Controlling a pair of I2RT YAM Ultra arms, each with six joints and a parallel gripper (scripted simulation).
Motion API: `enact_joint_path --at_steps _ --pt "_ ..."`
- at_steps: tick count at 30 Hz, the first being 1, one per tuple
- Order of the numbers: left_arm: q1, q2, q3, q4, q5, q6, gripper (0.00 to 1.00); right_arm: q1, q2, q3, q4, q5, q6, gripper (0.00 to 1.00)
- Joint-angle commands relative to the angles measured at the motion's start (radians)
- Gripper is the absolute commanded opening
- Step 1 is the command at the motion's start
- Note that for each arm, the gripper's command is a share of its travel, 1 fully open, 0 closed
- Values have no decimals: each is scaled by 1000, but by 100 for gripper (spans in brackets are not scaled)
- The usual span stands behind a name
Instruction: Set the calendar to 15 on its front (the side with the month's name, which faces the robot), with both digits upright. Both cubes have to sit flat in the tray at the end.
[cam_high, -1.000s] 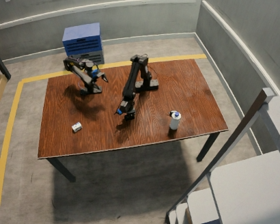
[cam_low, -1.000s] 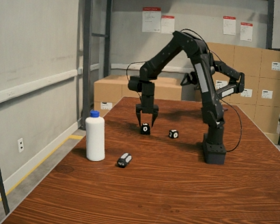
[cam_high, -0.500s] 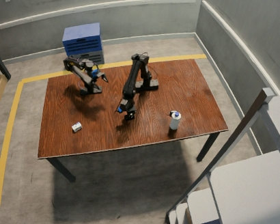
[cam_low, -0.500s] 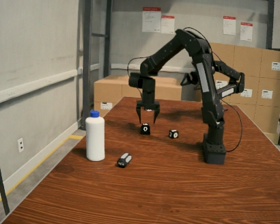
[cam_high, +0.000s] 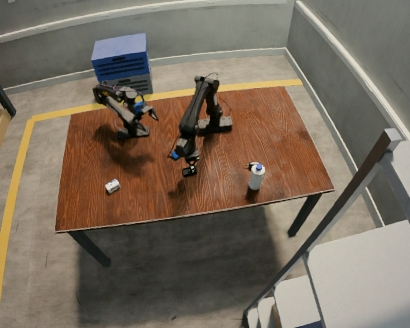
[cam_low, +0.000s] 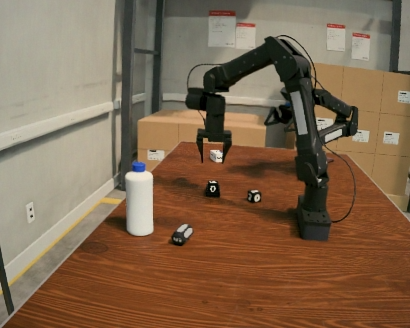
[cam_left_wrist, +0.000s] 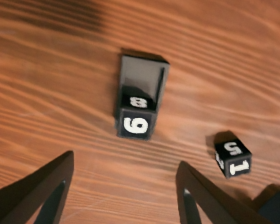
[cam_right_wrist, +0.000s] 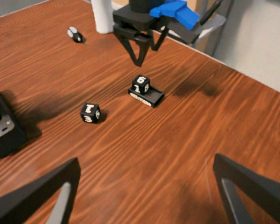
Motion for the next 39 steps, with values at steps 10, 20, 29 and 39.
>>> enact_joint_path --at_steps 10,20,29,39 --pt "-21 -34 -18 -121 35 -224 55 -4 8 38 -79 -65 -100 100" --pt "-55 -91 -134 -189 85 -636 55 -56 88 80 -189 -233 -310 100" --pt "-82 -150 -235 -140 80 -976 55 -183 164 118 -268 -442 -507 100" --pt "-110 -203 -325 -72 63 -1296 55 -421 236 150 -342 -628 -694 100"
